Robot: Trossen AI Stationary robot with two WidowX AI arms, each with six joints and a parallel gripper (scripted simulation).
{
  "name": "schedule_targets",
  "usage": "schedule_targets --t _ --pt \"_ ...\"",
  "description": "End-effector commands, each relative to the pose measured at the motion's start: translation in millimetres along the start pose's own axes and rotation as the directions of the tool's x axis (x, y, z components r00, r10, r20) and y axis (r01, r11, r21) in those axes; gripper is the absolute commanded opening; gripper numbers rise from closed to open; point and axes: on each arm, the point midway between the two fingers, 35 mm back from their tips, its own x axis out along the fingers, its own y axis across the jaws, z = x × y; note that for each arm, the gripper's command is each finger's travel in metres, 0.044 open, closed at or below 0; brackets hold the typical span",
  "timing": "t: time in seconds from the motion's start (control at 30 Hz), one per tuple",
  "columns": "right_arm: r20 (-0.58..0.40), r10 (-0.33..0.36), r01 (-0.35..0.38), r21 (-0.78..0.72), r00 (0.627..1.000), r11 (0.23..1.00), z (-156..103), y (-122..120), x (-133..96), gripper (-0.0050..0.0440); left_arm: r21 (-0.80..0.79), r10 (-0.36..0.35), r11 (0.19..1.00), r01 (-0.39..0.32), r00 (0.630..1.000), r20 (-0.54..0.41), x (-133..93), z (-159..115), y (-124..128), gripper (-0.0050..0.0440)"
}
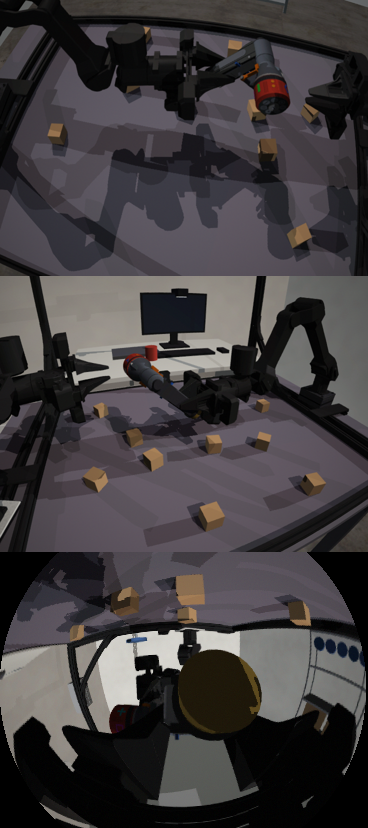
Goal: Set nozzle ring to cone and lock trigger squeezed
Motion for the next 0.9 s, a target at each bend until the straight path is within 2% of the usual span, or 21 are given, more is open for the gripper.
schedule_targets --t 0.0,0.03,0.1,0.27,0.6,0.67,0.8,0.87 --pt "-0.001 0.000 0.000 0.000 1.000 1.000 -0.2 0.0 -0.1 0.0192 -0.002 -0.001 1.000 0.001 1.000 -0.020 1.4 -6.2 0.0 0.0000" --pt "-0.001 0.000 0.000 0.000 1.000 1.000 -0.2 0.0 -0.1 0.0216 -0.002 -0.001 1.000 0.001 1.000 -0.020 1.4 -6.2 0.0 0.0000" --pt "-0.001 0.000 0.000 0.000 1.000 1.000 -0.2 0.0 -0.1 0.0216 -0.002 -0.001 1.000 0.001 1.000 -0.020 1.4 -6.2 0.0 0.0000" --pt "-0.001 0.000 0.000 0.000 1.000 1.000 -0.3 -0.1 1.2 0.0336 -0.002 -0.001 1.000 0.001 1.000 -0.020 1.4 -6.2 0.0 0.0000" --pt "0.001 0.000 0.000 0.000 1.000 1.000 -0.6 -0.5 -0.5 0.0096 -0.002 -0.001 1.000 0.001 1.000 -0.020 1.4 -6.2 0.0 0.0000" --pt "0.001 0.000 0.000 0.000 1.000 1.000 -0.6 -0.5 -0.5 0.0096 -0.002 -0.001 1.000 0.001 1.000 -0.020 1.4 -6.2 0.0 0.0000" --pt "0.001 0.000 0.000 0.000 1.000 1.000 -0.6 -0.5 -0.5 0.0000 -0.002 -0.001 1.000 0.001 1.000 -0.020 1.4 -6.2 0.0 0.0000" --pt "0.001 0.000 0.000 0.000 1.000 1.000 -0.6 -0.5 -0.5 0.0000 -0.002 -0.001 1.000 0.001 1.000 -0.020 1.4 -6.2 0.0 0.0000"
